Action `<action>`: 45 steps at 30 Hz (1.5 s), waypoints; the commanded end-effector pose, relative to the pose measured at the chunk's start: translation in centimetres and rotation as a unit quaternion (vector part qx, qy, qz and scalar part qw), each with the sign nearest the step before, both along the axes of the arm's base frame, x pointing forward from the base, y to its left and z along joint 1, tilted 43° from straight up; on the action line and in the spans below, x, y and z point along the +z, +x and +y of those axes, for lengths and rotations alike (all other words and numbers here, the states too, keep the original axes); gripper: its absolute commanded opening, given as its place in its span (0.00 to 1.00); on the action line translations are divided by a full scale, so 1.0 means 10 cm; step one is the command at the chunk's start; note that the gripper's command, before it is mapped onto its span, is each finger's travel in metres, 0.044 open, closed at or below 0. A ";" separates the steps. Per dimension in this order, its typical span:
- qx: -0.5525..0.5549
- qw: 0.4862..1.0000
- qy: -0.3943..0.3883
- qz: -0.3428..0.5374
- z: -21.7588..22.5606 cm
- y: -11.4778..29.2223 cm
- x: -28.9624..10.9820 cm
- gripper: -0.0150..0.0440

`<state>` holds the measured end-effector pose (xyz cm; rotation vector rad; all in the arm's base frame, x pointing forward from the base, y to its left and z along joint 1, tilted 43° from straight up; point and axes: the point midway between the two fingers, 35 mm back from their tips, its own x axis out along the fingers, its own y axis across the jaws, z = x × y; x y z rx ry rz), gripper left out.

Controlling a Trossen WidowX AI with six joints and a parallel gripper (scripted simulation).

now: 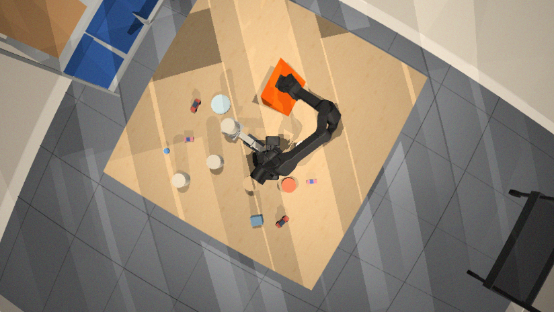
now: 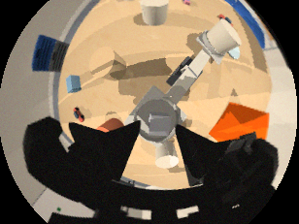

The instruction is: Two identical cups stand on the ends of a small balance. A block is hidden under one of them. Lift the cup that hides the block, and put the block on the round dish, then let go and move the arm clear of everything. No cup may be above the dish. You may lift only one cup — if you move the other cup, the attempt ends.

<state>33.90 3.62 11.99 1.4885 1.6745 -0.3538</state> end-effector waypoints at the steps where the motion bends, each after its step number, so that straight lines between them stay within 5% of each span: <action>1: -0.002 1.000 0.002 0.002 0.05 0.00 -0.04 0.69; 9: -0.002 1.000 0.003 0.002 0.12 0.00 -0.12 0.69; 13: -0.002 1.000 0.003 0.002 0.12 0.00 -0.12 0.52; 20: -0.002 1.000 0.003 0.002 0.12 0.00 -0.12 0.44; 24: -0.002 1.000 0.002 0.002 0.07 0.01 -0.07 0.26; 45: -0.002 1.000 0.001 0.003 -0.53 -0.06 0.57 0.25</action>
